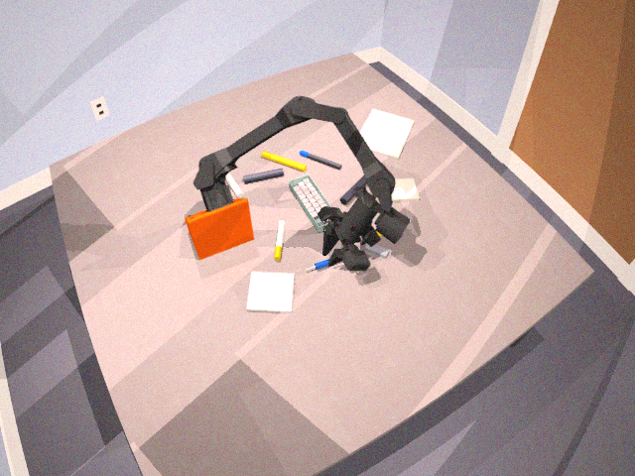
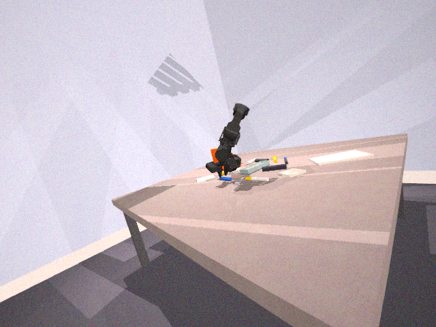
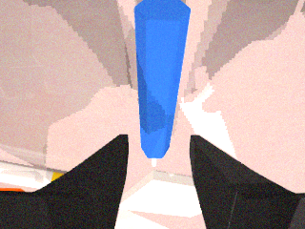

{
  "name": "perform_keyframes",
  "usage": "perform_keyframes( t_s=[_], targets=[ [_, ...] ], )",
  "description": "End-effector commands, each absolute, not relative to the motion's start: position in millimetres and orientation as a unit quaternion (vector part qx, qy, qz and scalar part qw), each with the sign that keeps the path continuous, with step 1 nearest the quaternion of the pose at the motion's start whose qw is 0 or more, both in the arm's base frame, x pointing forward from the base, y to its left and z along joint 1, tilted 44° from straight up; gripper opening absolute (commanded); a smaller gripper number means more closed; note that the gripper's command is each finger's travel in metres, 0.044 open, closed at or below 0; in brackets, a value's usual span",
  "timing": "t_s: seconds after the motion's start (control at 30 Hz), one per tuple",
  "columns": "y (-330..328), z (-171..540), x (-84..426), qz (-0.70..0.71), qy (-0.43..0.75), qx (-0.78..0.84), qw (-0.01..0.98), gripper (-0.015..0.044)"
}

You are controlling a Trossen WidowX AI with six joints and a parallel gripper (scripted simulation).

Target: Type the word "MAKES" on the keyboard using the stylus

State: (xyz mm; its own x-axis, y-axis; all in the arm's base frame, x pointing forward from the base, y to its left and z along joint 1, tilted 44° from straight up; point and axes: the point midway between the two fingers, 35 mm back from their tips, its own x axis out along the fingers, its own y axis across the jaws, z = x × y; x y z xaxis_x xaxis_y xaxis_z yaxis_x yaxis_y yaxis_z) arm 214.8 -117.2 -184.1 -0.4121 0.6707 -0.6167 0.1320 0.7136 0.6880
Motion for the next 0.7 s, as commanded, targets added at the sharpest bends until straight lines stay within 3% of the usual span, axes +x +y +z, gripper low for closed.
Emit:
perform_keyframes(
  t_s=[0.0, 0.67],
  targets=[
    [-113.4, -186.5, 215.8, 0.280, 0.792, 0.256, 0.479, 0.0150],
    [-106.1, -194.1, 216.8, 0.281, 0.791, 0.256, 0.479, 0.0150]
  ],
)
